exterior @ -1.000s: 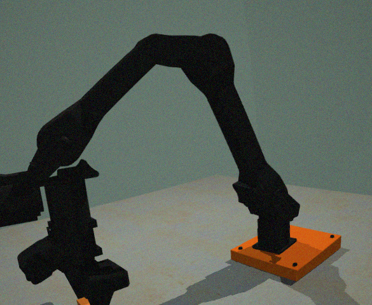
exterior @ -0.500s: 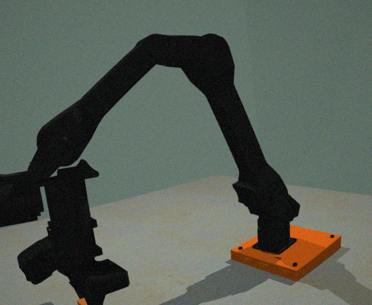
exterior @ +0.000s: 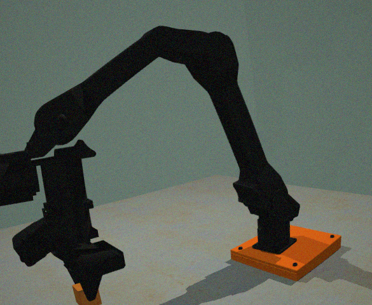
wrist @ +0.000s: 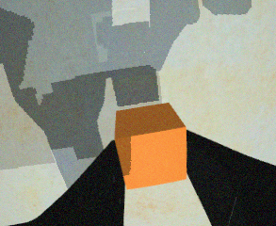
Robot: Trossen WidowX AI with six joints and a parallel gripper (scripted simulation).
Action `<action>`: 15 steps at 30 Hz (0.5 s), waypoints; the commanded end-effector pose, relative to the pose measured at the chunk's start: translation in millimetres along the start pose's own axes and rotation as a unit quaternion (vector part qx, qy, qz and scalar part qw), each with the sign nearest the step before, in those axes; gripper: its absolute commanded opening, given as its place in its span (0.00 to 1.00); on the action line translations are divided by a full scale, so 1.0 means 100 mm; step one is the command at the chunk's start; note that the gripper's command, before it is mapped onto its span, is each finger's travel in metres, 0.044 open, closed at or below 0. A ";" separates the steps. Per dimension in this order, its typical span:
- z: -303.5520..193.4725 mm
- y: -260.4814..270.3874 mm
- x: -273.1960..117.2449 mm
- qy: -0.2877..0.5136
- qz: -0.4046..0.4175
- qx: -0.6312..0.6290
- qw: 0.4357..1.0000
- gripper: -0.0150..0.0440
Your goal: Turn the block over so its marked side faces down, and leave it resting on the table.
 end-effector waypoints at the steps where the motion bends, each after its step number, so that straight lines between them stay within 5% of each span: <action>1: -0.01 0.00 -0.03 -0.004 -0.002 0.002 1.000 0.25; 15: -0.19 0.01 0.07 -0.112 -0.015 0.005 0.994 0.25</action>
Point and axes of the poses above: the point midway between the two fingers, 35 mm back from their tips, its own x axis out along the fingers, its own y axis across the jaws, z = x × y, the point moved 9 cm from there along -x, back along the fingers, and after that the axes turned 8 degrees about -x, right-handed, at the moved point
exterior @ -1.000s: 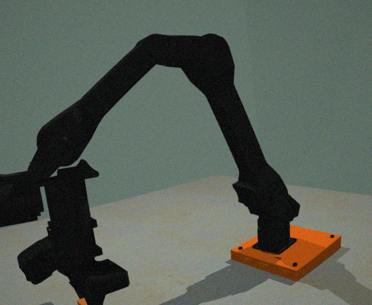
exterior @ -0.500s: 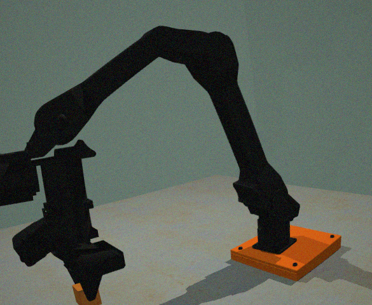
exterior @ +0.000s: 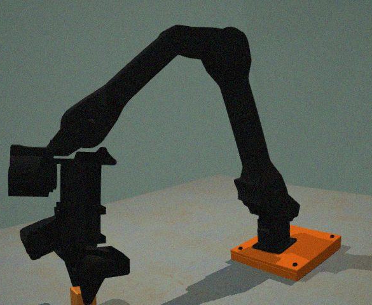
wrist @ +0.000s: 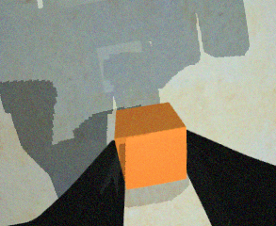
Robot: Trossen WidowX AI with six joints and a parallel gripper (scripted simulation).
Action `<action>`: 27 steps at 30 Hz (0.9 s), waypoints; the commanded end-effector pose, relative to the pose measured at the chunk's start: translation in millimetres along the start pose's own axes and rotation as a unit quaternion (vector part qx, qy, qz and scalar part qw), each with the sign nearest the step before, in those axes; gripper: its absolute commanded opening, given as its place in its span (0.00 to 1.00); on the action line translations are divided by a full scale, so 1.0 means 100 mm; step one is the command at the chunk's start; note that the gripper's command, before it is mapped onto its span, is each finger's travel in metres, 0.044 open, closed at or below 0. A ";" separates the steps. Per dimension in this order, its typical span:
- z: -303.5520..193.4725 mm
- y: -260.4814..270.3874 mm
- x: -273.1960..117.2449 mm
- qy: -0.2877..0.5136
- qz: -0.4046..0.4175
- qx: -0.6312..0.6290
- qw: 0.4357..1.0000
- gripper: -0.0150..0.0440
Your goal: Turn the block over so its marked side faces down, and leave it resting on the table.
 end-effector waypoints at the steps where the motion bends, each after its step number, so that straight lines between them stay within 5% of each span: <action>1: -0.05 0.01 0.00 -0.030 -0.002 -0.001 1.000 0.25; 27: -0.38 0.05 0.18 -0.199 -0.027 -0.003 0.980 0.25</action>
Point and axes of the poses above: the point midway between the two fingers, 35 mm back from their tips, its own x axis out along the fingers, its own y axis across the jaws, z = x × y, the point moved 9 cm from there along -x, back along the fingers, and after that the axes turned 8 degrees about -x, right-handed, at the moved point
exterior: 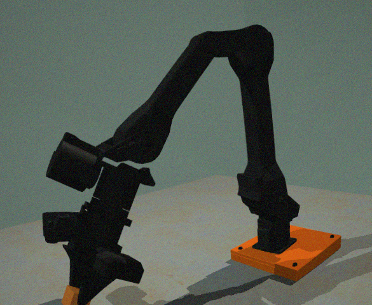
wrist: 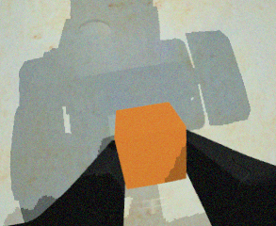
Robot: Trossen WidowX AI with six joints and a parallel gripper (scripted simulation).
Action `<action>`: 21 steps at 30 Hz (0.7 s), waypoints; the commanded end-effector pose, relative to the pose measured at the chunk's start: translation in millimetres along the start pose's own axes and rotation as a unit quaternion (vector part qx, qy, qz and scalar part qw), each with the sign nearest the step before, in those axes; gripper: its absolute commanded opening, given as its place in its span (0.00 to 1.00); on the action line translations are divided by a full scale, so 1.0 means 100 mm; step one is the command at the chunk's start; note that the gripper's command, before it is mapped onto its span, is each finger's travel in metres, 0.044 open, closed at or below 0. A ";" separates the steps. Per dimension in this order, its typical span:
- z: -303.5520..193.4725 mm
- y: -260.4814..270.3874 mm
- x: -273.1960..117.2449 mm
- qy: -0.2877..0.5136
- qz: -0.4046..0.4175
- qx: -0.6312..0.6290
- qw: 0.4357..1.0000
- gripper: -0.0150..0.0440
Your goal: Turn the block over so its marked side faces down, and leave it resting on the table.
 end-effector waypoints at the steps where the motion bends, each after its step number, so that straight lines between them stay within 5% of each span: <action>1: -0.07 0.00 0.09 -0.021 0.000 0.001 1.000 0.25; 21: -0.44 0.05 0.32 -0.172 -0.021 0.002 0.985 0.25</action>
Point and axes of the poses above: the point midway between the two fingers, 35 mm back from their tips, its own x axis out along the fingers, its own y axis across the jaws, z = x × y, the point moved 9 cm from there along -x, back along the fingers, and after that the axes turned 8 degrees about -x, right-handed, at the moved point
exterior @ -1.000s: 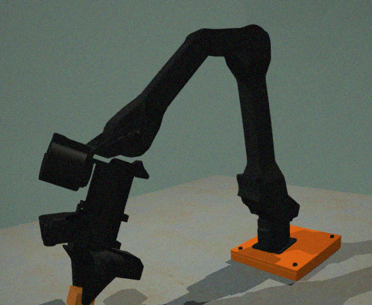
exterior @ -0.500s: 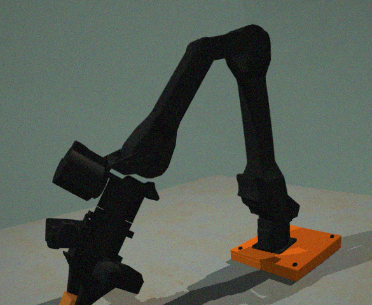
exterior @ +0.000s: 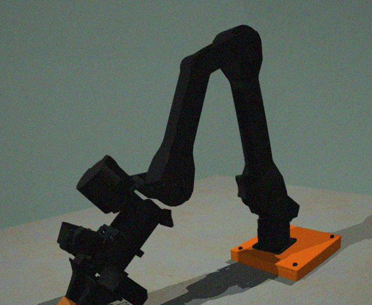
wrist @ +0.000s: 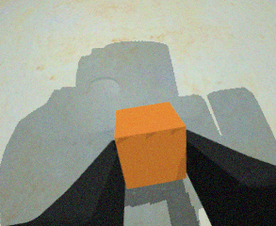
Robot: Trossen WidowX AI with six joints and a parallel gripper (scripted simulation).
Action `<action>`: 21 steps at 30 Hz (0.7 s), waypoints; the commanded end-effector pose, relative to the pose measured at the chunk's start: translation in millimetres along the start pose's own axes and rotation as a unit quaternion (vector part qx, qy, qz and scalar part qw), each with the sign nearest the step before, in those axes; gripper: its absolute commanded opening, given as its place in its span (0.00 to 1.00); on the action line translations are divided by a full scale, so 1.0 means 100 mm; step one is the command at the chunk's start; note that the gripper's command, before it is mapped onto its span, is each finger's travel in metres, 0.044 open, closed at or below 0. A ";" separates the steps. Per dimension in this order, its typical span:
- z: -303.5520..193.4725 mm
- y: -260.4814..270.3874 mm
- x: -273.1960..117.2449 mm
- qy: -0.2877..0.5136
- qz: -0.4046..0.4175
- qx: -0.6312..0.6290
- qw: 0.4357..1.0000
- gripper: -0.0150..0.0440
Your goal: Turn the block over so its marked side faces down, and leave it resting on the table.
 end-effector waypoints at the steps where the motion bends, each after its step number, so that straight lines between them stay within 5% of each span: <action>1: -0.10 0.03 -0.01 -0.021 0.001 0.004 1.000 0.25; 21: -0.24 0.07 -0.10 -0.086 -0.008 0.001 0.996 0.25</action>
Point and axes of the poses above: the point midway between the two fingers, 35 mm back from their tips, its own x axis out along the fingers, its own y axis across the jaws, z = x × y, the point moved 9 cm from there along -x, back along the fingers, and after that the axes turned 8 degrees about -x, right-handed, at the moved point
